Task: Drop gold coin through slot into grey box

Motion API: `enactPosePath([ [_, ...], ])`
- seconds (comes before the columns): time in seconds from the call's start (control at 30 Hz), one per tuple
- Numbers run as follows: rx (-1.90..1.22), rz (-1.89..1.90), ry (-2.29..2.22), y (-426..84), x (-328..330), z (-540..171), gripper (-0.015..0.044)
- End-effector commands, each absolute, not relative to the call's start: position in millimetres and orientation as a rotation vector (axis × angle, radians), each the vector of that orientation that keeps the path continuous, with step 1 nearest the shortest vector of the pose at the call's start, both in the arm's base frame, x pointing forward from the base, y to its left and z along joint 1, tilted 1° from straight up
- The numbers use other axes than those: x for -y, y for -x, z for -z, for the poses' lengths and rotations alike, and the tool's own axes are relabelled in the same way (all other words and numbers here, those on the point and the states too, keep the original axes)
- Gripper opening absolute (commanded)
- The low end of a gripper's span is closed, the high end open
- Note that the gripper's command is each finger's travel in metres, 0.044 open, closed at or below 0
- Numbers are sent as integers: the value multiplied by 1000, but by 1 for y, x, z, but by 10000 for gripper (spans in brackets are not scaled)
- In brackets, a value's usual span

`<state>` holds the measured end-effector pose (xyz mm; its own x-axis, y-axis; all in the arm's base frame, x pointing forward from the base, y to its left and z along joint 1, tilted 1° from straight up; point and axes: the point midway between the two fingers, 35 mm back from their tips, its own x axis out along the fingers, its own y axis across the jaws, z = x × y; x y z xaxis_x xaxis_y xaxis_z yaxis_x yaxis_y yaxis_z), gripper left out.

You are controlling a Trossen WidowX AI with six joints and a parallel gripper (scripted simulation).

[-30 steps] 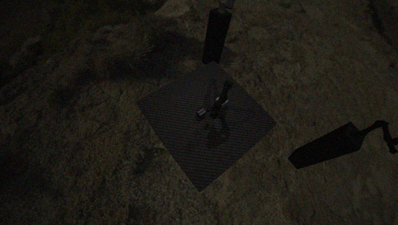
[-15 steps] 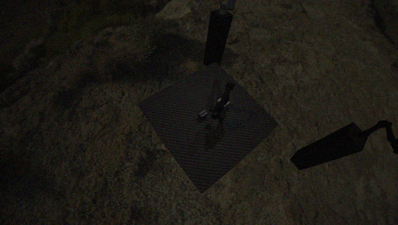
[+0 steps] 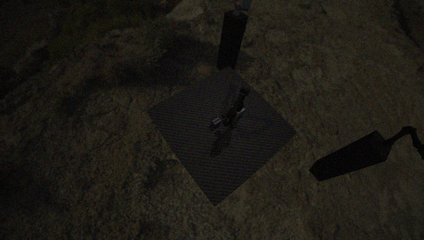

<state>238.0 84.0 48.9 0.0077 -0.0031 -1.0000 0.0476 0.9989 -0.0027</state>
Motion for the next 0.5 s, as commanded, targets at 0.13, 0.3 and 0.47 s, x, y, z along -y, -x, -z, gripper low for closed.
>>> enactPosePath([
  [0.13,-1553,39,-47,-250,-73,-51,0],
  [0.3,-1551,40,-50,-257,-64,-51,0],
  [0.47,-1550,41,-51,-263,-54,-52,0],
])
